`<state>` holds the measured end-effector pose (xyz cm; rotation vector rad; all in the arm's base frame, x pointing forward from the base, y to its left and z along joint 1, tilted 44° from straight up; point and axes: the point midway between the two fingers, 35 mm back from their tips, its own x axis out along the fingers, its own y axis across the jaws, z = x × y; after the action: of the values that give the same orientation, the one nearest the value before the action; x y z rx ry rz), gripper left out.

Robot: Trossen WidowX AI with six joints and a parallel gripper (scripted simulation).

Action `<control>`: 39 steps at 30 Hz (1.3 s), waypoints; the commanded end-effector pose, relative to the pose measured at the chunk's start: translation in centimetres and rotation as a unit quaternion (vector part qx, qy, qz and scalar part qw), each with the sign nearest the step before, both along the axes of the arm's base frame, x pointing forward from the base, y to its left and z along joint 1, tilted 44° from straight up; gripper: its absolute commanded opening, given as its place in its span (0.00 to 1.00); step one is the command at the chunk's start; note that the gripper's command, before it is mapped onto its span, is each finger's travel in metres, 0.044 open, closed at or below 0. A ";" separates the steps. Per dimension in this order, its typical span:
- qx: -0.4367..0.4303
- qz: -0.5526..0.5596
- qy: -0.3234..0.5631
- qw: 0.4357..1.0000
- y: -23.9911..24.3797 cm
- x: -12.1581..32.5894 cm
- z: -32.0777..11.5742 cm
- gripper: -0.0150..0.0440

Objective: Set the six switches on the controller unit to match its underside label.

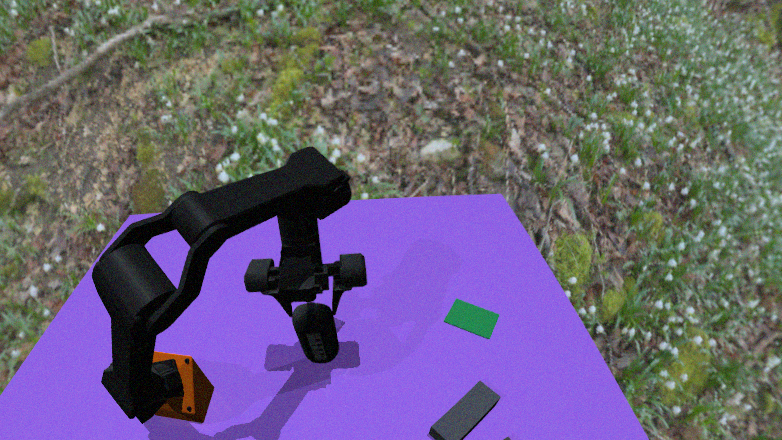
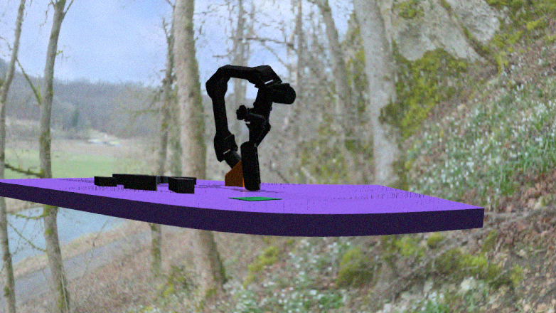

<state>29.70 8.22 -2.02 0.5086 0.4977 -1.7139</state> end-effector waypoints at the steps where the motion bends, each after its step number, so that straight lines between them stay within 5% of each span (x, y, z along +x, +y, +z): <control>1: 0.010 -0.003 -0.002 1.000 0.4 0.1 -0.5 0.82; 39: 0.054 -0.005 -0.010 0.998 2.3 0.4 -2.6 0.82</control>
<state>30.06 10.41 -4.09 0.5985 0.5622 -1.6933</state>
